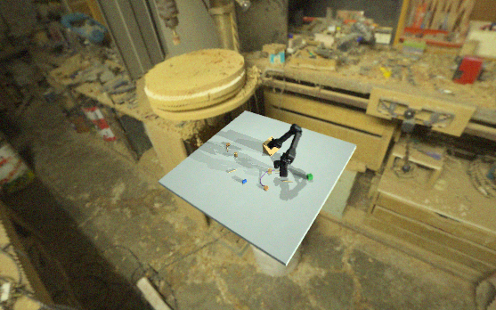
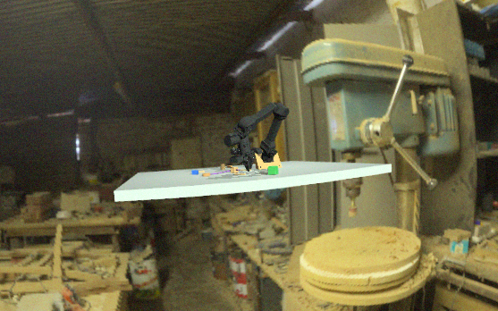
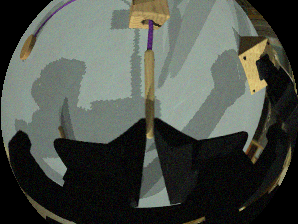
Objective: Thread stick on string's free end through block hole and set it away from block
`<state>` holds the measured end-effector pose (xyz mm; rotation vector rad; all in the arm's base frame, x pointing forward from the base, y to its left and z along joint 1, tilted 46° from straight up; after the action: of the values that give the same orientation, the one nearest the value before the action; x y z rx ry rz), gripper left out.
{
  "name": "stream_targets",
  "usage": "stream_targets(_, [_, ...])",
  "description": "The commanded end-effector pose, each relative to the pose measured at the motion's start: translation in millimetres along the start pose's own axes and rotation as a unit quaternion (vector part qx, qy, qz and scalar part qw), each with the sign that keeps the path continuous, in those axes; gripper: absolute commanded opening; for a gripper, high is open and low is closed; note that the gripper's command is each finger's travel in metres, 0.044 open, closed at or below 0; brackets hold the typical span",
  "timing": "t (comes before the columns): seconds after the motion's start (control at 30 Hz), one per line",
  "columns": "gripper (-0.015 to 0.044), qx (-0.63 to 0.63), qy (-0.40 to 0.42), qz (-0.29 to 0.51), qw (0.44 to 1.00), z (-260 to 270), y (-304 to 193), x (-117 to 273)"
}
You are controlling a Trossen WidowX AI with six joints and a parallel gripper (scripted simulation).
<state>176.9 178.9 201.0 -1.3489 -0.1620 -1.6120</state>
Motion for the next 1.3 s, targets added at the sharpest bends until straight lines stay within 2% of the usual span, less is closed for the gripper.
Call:
stream_targets(0.0, [0.0000, 0.008, 0.002, -0.004, 1.000, 2, -5, 4])
stream_targets(0.2, [0.0000, 0.006, 0.010, -0.007, 1.000, 1, -7, 4])
stream_targets(0.73, [0.0000, -0.006, 0.108, -0.025, 0.994, -5, -20, -10])
stream_targets(1.27, [0.0000, -0.006, 0.109, -0.025, 0.994, -5, -20, -10])
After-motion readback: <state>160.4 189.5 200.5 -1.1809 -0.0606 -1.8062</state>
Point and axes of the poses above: the point midway between the two fingers, 35 mm back from their tips, its own x axis back along the fingers, its own z axis across the jaws, y = z × x, the point moved 2 cm from there along x, back along the fingers, and after that the axes turned 12 degrees about x, right-handed, at the moved point
